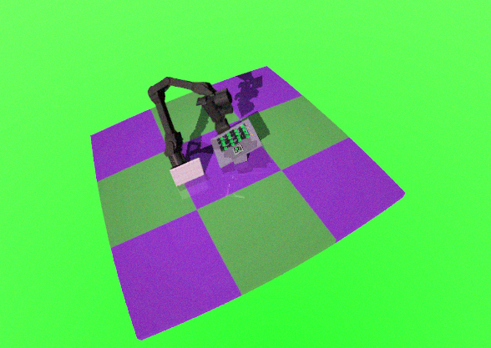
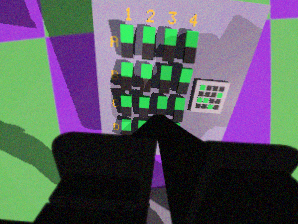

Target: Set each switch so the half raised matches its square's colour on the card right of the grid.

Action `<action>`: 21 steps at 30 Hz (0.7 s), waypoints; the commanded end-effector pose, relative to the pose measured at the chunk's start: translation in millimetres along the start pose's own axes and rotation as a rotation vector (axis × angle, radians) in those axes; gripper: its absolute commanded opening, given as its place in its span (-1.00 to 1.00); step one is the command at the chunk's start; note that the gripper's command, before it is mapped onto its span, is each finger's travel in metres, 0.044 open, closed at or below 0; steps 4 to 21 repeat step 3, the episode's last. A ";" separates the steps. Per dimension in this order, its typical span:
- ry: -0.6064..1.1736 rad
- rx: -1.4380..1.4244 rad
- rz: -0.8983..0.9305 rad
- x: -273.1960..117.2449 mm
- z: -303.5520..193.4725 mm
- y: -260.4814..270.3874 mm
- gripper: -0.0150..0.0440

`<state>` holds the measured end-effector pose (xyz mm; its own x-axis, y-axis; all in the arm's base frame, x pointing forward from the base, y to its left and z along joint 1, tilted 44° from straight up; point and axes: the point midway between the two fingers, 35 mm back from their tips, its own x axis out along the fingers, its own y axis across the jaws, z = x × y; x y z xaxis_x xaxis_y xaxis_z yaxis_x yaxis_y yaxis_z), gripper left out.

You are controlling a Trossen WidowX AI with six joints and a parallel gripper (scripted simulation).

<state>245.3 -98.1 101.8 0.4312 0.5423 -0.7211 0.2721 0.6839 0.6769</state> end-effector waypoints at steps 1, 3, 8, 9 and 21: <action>-0.002 0.004 0.000 -1.0 1.0 0.9 -0.49; -0.002 0.004 0.000 -1.0 1.0 0.9 -0.49; -0.002 0.004 0.000 -1.0 1.0 0.9 -0.49; -0.002 0.004 0.000 -1.0 1.0 0.9 -0.49; -0.002 0.004 0.000 -1.0 1.0 0.9 -0.49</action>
